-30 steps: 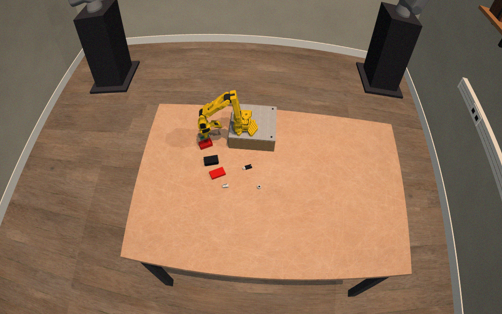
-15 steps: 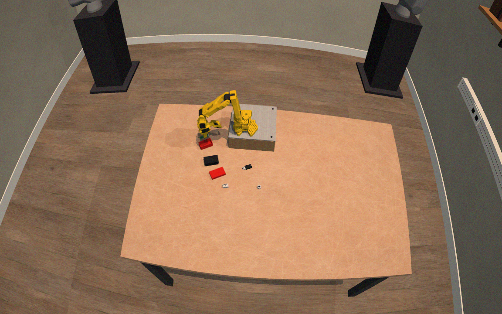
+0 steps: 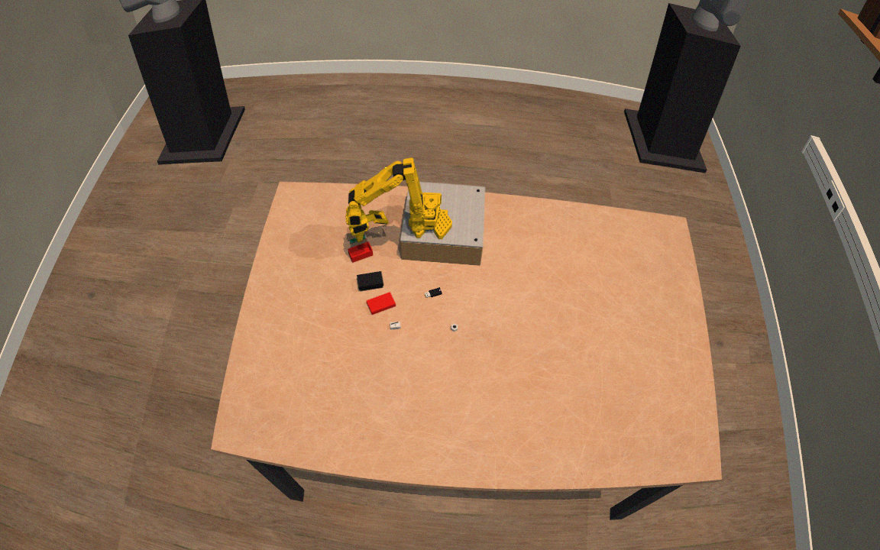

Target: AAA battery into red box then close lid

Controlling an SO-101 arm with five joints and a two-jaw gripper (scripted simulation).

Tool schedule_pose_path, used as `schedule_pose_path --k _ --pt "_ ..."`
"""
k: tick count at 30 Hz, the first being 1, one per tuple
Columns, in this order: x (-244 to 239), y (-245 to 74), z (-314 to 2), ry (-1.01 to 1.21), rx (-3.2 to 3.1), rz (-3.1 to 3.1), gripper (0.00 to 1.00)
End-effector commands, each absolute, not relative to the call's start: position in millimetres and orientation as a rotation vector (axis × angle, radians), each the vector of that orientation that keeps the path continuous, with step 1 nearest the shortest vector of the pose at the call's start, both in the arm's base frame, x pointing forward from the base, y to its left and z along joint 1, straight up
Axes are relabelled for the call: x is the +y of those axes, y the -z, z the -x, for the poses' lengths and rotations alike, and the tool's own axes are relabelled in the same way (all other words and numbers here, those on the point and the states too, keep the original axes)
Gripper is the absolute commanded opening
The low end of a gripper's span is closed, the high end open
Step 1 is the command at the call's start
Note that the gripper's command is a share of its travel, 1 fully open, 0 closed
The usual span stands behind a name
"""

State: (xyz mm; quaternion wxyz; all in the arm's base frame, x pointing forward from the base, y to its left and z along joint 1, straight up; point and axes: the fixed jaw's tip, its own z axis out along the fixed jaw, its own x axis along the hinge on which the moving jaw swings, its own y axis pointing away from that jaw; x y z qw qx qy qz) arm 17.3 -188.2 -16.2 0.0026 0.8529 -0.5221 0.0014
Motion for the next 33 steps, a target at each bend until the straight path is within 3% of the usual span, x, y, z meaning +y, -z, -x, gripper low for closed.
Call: schedule_pose_path --k 1,33 --pt "-187.2 16.2 -16.8 0.000 -1.640 -2.680 0.03" --pt "-185.0 16.2 -19.0 0.000 -1.640 -2.680 0.03"
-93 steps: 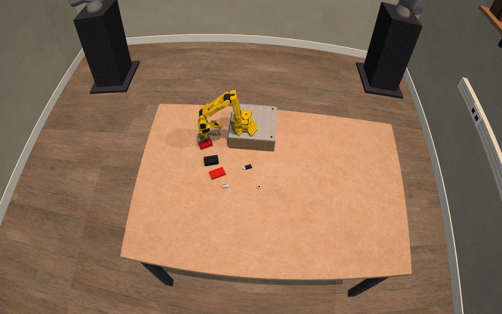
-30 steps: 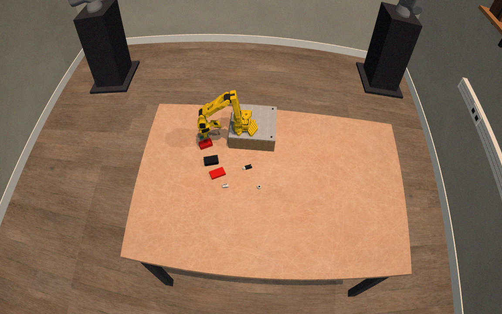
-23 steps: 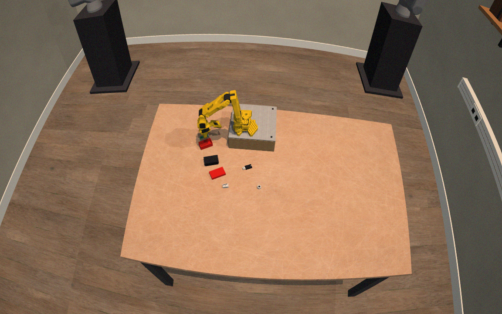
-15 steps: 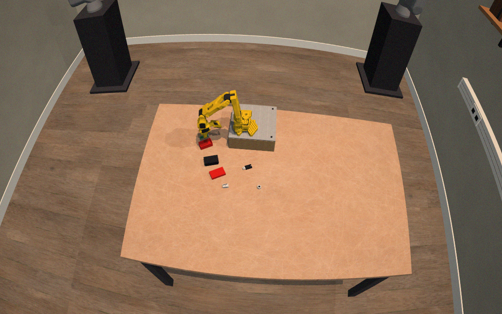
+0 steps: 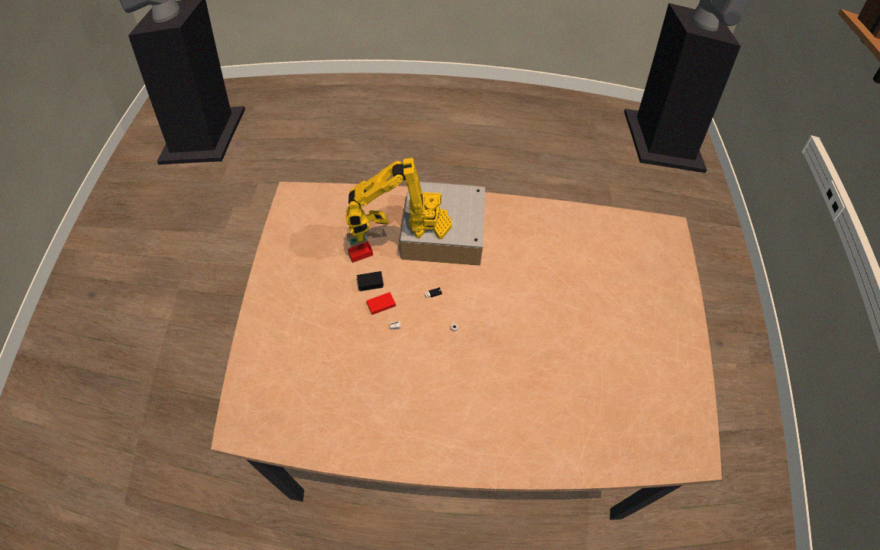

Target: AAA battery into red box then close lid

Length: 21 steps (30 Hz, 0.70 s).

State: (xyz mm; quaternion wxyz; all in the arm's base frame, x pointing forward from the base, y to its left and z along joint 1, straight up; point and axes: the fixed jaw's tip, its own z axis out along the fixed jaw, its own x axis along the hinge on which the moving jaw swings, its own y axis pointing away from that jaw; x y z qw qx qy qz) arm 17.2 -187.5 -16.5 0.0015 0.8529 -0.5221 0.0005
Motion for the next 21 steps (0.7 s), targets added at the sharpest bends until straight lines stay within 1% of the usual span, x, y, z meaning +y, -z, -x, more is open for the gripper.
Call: schedule_pose_path --k 1,21 --pt "-184.8 16.2 -19.1 0.000 -1.640 -2.680 0.03" --pt "-183.2 16.2 -20.7 0.000 -1.640 -2.680 0.03"
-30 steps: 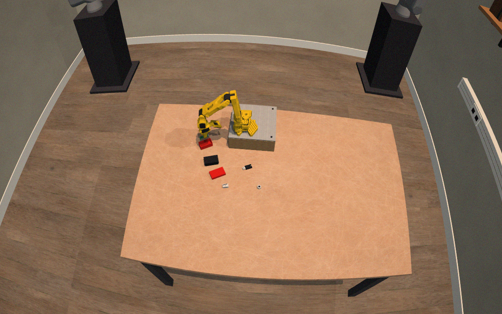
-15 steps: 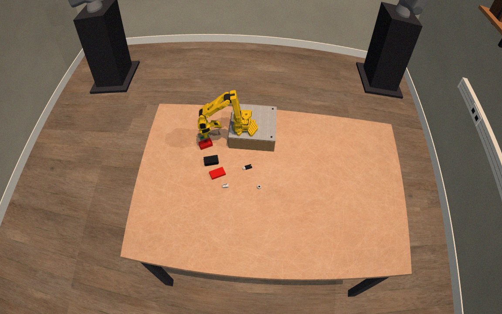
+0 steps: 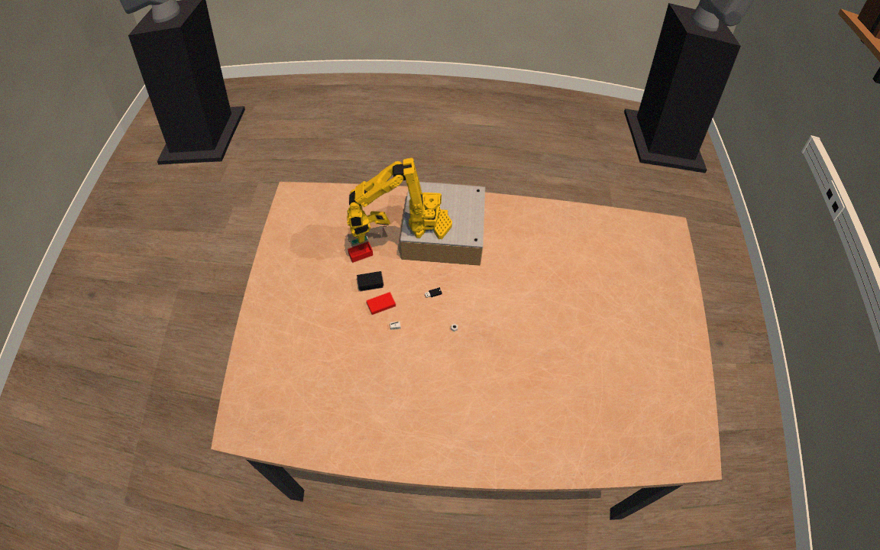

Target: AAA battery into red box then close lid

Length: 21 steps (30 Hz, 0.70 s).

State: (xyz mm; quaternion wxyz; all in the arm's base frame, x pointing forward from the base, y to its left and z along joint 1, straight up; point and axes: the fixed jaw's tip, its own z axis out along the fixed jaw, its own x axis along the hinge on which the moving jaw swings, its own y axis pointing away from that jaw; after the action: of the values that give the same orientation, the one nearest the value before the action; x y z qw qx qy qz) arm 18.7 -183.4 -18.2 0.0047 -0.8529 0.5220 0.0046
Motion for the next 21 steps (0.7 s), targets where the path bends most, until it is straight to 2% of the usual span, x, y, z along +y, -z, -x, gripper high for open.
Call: schedule_pose_path --k 1,21 --pt "-183.2 16.2 -20.7 0.000 1.640 2.679 0.03" --pt "-184.7 16.2 -21.5 0.000 1.640 2.679 0.03"
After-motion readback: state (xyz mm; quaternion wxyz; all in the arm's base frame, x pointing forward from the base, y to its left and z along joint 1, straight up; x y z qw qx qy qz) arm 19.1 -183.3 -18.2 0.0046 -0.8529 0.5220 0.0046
